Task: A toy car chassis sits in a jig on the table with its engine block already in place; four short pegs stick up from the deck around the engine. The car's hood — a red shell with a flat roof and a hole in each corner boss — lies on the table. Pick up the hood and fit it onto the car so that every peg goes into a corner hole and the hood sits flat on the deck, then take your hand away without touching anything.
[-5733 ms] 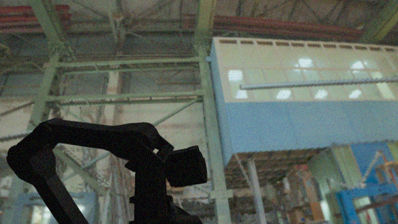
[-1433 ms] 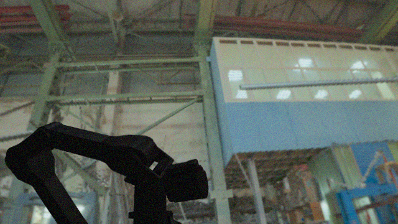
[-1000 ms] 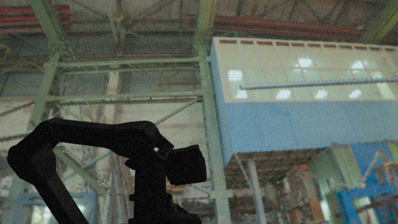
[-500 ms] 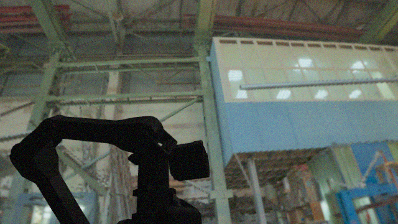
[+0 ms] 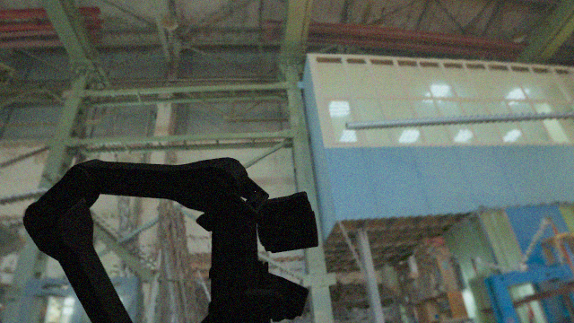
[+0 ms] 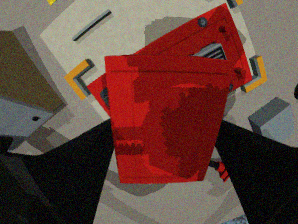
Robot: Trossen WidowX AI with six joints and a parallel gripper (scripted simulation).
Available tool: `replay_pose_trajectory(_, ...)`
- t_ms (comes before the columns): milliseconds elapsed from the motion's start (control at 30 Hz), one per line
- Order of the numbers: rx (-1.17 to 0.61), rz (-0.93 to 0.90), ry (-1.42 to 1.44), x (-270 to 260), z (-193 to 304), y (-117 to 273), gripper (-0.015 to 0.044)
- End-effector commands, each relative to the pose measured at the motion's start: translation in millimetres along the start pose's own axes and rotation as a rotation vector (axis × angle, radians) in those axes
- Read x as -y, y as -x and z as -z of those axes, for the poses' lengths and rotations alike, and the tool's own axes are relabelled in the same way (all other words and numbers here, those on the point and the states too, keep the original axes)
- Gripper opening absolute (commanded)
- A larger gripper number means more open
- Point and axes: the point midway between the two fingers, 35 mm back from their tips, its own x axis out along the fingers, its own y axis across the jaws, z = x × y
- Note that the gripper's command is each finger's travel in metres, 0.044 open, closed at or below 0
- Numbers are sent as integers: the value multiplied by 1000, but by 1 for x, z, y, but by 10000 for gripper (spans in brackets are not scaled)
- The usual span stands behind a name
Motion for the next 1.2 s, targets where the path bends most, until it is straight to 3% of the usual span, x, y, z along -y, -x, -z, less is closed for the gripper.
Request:
replay_pose_trajectory(0,4,8,-104,8,-3,2,0)
replay_pose_trajectory(1167,13,11,-1026,56,-34,2,0)
